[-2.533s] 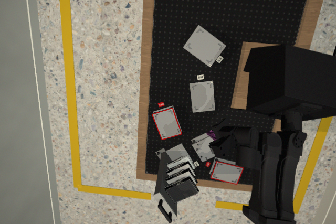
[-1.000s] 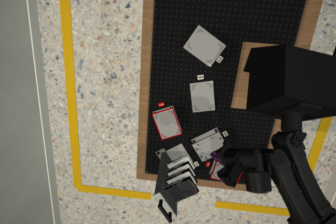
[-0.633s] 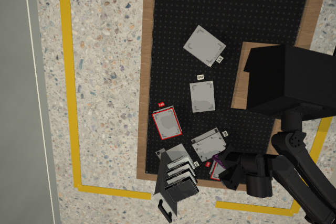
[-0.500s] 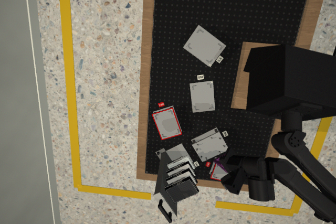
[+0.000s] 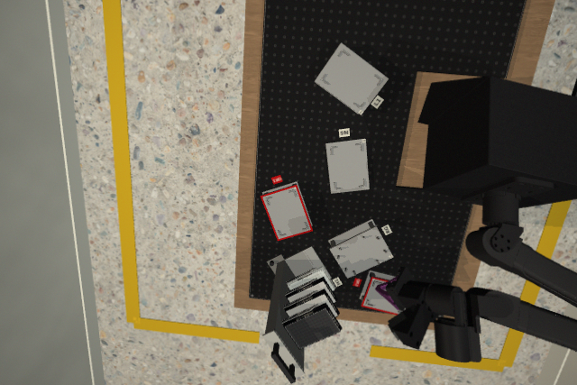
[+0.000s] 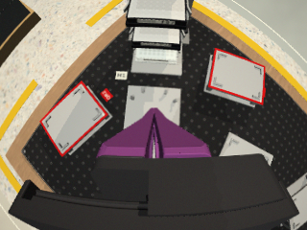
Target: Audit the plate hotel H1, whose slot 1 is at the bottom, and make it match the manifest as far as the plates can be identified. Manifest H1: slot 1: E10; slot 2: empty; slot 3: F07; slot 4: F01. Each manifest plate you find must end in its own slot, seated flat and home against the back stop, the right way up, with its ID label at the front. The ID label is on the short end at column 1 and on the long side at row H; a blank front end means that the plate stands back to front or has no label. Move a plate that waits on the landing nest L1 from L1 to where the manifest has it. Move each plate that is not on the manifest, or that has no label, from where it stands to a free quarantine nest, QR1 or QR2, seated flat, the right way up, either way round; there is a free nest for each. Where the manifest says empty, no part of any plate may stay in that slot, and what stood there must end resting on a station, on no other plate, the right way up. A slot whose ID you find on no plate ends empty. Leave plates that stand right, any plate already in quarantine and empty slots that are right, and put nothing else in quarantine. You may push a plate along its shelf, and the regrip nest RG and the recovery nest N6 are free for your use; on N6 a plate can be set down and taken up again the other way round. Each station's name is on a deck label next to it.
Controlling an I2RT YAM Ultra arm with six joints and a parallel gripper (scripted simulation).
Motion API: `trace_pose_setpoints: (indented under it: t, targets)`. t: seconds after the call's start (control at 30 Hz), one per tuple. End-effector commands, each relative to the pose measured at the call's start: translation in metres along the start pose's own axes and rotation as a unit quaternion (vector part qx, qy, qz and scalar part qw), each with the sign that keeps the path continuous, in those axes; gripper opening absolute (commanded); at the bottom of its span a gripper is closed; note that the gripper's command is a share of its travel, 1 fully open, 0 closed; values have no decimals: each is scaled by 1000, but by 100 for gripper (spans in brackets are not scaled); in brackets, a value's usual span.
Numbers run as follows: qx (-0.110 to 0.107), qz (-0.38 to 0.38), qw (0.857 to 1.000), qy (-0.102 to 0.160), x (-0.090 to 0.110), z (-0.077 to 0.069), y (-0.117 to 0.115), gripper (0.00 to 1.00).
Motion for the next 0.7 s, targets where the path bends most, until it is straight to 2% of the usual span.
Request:
trace_pose_setpoints:
  t: [0.0, 0.03, 0.17, 0.23, 0.67]
  targets:
    - [27, 19, 999, -11, 1, -1, 4, 0]
    - [27, 19, 999, -11, -1, -3, 5, 100]
    - [27, 19, 999, -11, -10, -12, 9, 100]
    - [27, 19, 999, -11, -10, -12, 9, 100]
    - [28, 20, 999, -11, -37, -42, 22, 100]
Point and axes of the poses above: the point where the finger pads meet when closed, its own z axis out along the fingers, its own y axis across the jaws, x = y × z, the point moved 9 cm from there along -z, back along the fingers, and after that the axes turned 14 degrees about z, right-handed, at the moved point
